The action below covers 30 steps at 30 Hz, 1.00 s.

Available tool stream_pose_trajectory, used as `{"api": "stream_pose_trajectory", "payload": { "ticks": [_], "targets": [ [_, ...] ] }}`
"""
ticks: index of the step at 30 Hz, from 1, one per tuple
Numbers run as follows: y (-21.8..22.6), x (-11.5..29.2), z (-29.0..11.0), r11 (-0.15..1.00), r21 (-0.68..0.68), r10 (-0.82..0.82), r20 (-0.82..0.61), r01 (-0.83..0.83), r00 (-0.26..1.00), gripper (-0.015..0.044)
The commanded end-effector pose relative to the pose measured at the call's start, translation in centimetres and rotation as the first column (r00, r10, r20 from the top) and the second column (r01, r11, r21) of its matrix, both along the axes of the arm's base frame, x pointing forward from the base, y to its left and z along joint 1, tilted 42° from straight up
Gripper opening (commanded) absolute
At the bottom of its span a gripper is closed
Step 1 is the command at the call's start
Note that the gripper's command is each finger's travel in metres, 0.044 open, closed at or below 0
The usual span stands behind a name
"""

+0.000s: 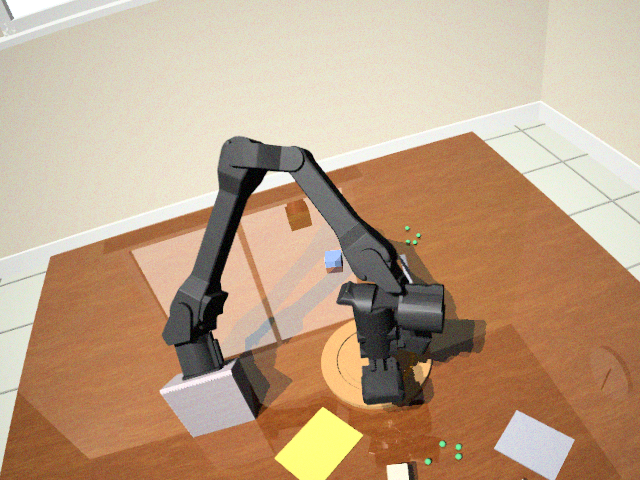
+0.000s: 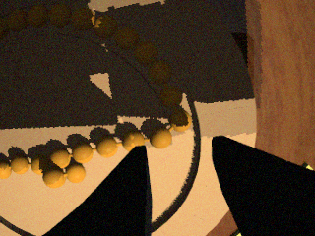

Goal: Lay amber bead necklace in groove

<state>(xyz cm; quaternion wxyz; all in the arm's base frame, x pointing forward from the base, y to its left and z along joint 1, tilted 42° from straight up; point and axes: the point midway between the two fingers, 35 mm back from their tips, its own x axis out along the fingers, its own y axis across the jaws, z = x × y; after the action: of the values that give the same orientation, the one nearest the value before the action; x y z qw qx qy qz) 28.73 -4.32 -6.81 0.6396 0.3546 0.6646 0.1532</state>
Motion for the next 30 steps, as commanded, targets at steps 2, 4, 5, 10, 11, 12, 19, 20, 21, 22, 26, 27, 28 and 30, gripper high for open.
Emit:
{"api": "stream_pose_trajectory", "payload": {
  "ticks": [2, 4, 5, 10, 11, 12, 19, 20, 21, 22, 26, 27, 28, 30],
  "targets": [
    [-0.49, -0.09, 0.95, 0.791, -0.238, 0.599, 0.487, -0.563, 0.636, 0.0120],
    [-0.55, -0.09, 1.05, 0.742, -0.285, 0.651, 0.525, -0.607, 0.549, 0.0120],
    [-0.57, -0.09, 1.10, 0.716, -0.309, 0.674, 0.541, -0.626, 0.503, 0.0120],
    [-0.67, -0.09, 1.41, 0.577, -0.437, 0.759, 0.599, -0.690, 0.255, 0.0120],
    [-0.69, -0.09, 1.46, 0.548, -0.464, 0.770, 0.605, -0.696, 0.203, 0.0120],
    [-0.70, -0.09, 1.52, 0.518, -0.491, 0.779, 0.609, -0.701, 0.149, 0.0120],
    [-0.81, -0.09, 1.85, 0.318, -0.667, 0.783, 0.585, -0.674, -0.209, 0.0120],
    [-0.81, -0.09, 1.86, 0.312, -0.672, 0.782, 0.583, -0.672, -0.220, 0.0120],
    [-0.81, -0.09, 1.86, 0.312, -0.672, 0.782, 0.583, -0.672, -0.220, 0.0120],
    [-0.81, -0.09, 1.86, 0.312, -0.672, 0.782, 0.583, -0.672, -0.220, 0.0120],
    [-0.81, -0.09, 1.86, 0.312, -0.672, 0.782, 0.583, -0.672, -0.220, 0.0120],
    [-0.81, -0.09, 1.86, 0.312, -0.672, 0.782, 0.583, -0.672, -0.220, 0.0120],
    [-0.81, -0.09, 1.86, 0.312, -0.672, 0.782, 0.583, -0.672, -0.220, 0.0120],
    [-0.81, -0.09, 1.86, 0.312, -0.672, 0.782, 0.583, -0.672, -0.220, 0.0120]
  ]
}}
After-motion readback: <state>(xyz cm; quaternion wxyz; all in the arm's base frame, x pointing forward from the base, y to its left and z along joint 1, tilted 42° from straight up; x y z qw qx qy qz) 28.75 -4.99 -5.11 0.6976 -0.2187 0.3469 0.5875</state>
